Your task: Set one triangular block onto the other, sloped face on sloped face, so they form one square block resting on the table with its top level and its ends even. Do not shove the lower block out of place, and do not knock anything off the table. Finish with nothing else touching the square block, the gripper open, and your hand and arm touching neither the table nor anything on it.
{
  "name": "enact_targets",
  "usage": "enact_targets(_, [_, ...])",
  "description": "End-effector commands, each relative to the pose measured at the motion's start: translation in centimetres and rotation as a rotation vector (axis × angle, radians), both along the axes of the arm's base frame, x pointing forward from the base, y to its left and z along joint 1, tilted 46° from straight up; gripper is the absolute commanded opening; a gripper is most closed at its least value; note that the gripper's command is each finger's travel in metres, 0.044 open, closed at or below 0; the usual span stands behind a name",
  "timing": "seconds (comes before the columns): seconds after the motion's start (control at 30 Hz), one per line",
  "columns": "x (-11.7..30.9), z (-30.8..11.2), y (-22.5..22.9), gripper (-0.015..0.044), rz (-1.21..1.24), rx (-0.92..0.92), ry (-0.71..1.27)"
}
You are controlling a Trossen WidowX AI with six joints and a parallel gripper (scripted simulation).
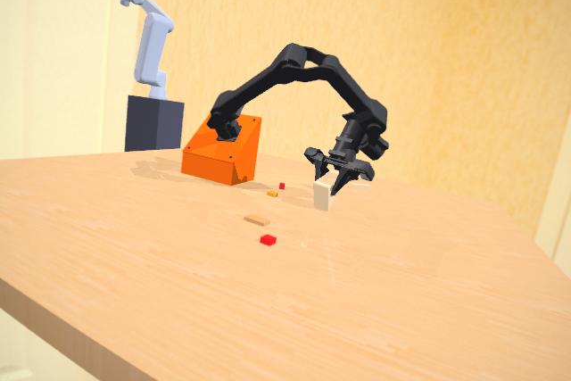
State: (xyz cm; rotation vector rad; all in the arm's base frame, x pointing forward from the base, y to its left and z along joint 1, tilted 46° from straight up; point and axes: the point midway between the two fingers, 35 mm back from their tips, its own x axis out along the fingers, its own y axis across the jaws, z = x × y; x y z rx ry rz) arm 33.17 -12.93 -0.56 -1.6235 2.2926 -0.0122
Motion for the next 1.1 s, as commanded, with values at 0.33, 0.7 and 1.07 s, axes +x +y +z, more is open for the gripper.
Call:
enact_targets(0.33, [-0.1,0.0,0.0,0.0440,0.000,0.003,0.005])
enact_targets(0.7, [0.5,7.3,7.1,0.0440,0.152,0.123,0.022])
enact_targets(1.07, [3.1,1.1,8.9,0.0440,0.113,0.110,-0.027])
